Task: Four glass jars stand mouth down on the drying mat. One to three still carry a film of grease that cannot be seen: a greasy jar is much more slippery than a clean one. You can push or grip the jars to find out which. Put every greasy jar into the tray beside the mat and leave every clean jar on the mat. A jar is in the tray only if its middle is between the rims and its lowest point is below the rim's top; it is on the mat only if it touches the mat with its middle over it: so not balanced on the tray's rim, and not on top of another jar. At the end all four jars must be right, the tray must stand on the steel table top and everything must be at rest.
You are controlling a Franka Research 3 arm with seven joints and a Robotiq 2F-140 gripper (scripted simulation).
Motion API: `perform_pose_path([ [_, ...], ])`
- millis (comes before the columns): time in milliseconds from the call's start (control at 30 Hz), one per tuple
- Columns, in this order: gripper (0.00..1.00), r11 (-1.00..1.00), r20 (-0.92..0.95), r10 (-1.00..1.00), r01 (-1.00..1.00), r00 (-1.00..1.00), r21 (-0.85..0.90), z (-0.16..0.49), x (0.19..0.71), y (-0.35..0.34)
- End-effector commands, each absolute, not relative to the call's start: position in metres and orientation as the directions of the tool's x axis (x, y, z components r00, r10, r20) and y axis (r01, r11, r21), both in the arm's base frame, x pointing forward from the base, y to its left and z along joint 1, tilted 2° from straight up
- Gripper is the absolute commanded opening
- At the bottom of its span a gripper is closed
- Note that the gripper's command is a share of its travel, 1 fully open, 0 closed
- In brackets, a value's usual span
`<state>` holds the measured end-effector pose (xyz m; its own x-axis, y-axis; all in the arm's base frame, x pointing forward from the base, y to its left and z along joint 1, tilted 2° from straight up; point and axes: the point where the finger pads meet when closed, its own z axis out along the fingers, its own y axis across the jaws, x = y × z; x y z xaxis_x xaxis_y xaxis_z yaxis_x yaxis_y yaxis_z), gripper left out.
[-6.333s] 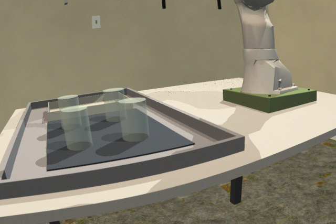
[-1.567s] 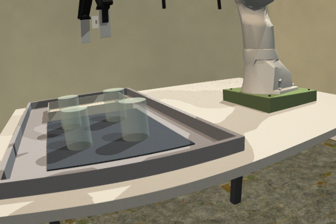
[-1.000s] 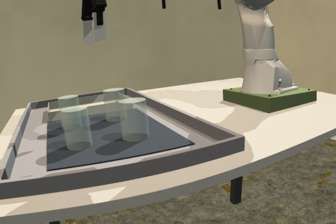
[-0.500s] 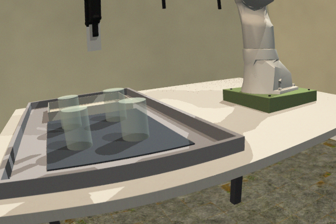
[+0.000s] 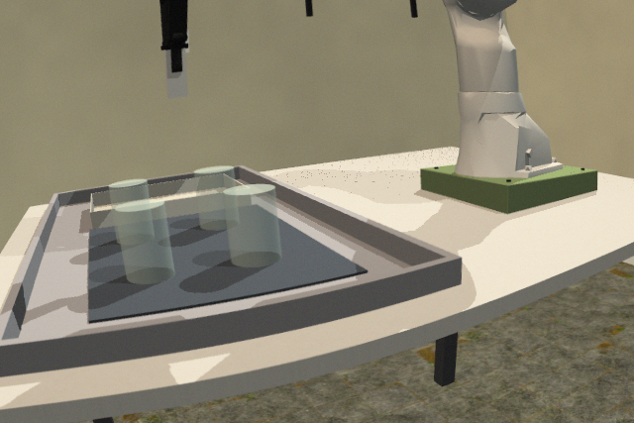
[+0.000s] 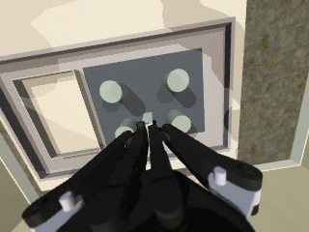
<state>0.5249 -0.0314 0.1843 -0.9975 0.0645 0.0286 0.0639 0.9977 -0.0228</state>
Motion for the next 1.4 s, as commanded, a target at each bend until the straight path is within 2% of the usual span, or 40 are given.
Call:
perform_pose_path([
  [0,0.00,0.998,0.030,0.066,0.066,-0.997,-0.025,0.168,0.524,-0.030],
  [267,0.00,0.998,0.030,0.066,0.066,-0.997,-0.025,0.128,0.523,-0.031],
  [733,0.00,0.998,0.030,0.066,0.066,-0.997,-0.025,0.130,0.532,-0.125],
  [1367,0.00,0.998,0.030,0.066,0.066,-0.997,-0.025,0.053,0.530,-0.127],
])
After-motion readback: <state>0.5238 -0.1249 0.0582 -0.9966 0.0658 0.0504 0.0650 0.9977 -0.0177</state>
